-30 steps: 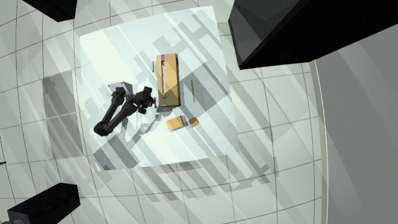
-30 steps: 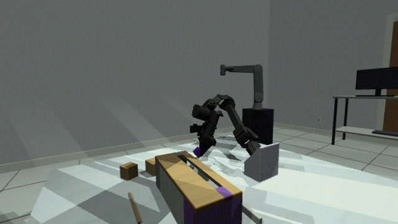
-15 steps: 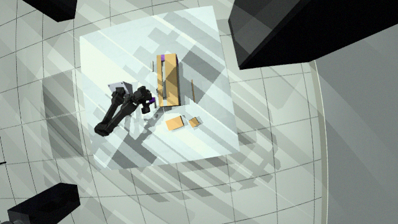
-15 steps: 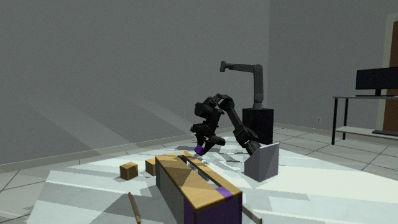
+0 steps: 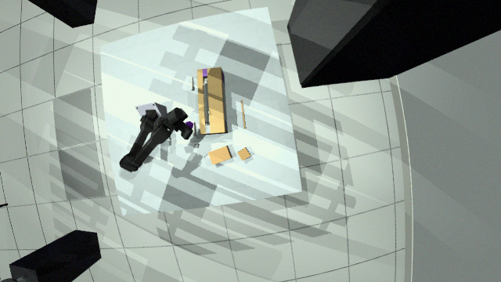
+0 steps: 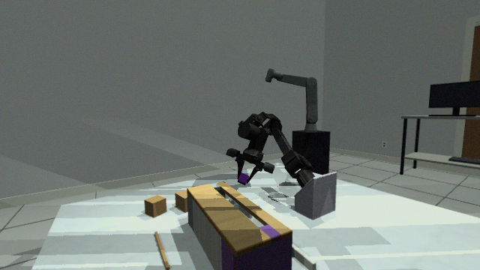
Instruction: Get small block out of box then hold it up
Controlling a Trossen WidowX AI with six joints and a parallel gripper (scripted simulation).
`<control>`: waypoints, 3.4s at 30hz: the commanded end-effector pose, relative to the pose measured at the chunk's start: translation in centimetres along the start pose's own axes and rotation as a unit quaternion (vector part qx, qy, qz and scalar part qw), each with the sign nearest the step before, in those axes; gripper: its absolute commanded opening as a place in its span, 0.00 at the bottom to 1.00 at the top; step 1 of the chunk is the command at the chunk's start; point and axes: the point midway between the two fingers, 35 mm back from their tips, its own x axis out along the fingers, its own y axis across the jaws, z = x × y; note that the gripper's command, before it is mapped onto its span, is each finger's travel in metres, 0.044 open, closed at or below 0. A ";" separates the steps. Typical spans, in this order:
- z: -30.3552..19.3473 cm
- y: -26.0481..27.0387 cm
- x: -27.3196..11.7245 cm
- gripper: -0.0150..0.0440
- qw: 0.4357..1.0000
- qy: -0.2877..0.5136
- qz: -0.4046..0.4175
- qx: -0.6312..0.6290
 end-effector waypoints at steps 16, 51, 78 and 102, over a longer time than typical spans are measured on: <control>0.0 -0.4 -1.6 0.25 0.919 0.018 -0.021 -0.393; -0.1 -1.1 -3.7 0.25 0.591 0.059 -0.030 -0.804; -0.1 -1.1 -3.7 0.25 0.591 0.059 -0.030 -0.804; -0.1 -1.1 -3.7 0.25 0.591 0.059 -0.030 -0.804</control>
